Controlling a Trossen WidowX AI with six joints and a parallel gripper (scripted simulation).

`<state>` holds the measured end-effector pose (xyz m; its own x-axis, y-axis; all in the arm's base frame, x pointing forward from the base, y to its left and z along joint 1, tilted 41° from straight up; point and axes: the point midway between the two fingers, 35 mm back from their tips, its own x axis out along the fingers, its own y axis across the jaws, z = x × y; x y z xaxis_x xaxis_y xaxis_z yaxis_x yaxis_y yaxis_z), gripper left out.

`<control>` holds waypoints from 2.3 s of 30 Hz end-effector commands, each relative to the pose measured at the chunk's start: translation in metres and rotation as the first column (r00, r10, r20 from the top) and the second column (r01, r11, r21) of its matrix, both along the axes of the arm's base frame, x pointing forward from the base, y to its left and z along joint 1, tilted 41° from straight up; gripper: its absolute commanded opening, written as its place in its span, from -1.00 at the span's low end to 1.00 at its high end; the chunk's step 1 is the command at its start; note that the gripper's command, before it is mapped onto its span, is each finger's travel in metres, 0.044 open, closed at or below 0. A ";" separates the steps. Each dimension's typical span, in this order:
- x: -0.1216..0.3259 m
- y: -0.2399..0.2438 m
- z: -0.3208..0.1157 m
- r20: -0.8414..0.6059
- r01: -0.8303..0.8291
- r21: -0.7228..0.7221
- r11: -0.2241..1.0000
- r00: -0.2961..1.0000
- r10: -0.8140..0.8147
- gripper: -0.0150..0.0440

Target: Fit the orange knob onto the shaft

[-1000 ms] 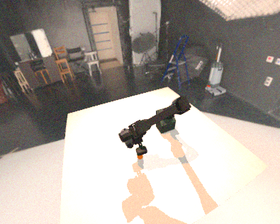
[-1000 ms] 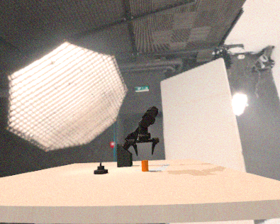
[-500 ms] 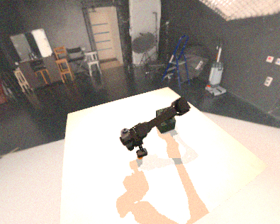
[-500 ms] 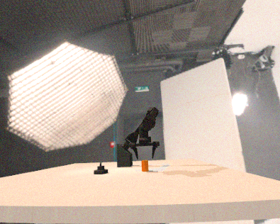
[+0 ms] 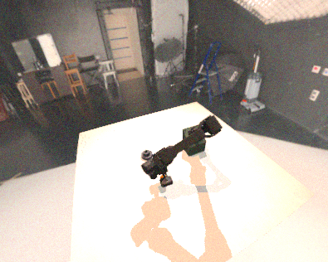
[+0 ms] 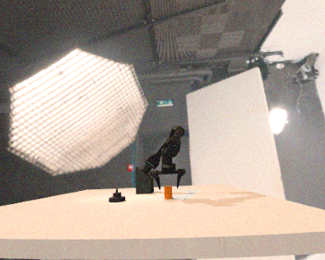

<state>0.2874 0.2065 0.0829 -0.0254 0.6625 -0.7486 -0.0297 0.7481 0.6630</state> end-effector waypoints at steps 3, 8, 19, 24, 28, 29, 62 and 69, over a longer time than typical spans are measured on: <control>-0.002 0.006 -0.013 -0.015 0.001 -0.007 1.000 1.000 -0.001 1.00; -0.003 0.012 -0.018 -0.015 0.001 -0.007 1.000 1.000 -0.001 1.00; -0.006 0.022 -0.029 -0.016 0.001 -0.004 1.000 1.000 -0.001 1.00; -0.006 0.022 -0.029 -0.016 0.001 -0.004 1.000 1.000 -0.001 0.64; -0.006 0.022 -0.029 -0.016 0.001 -0.004 1.000 1.000 -0.001 0.29; -0.006 0.022 -0.029 -0.016 0.001 -0.004 1.000 1.000 -0.001 0.20; -0.001 -0.071 0.075 -0.015 0.001 -0.012 1.000 1.000 -0.001 -0.49; 0.005 -0.076 0.068 -0.014 0.002 -0.016 1.000 1.000 -0.002 -0.49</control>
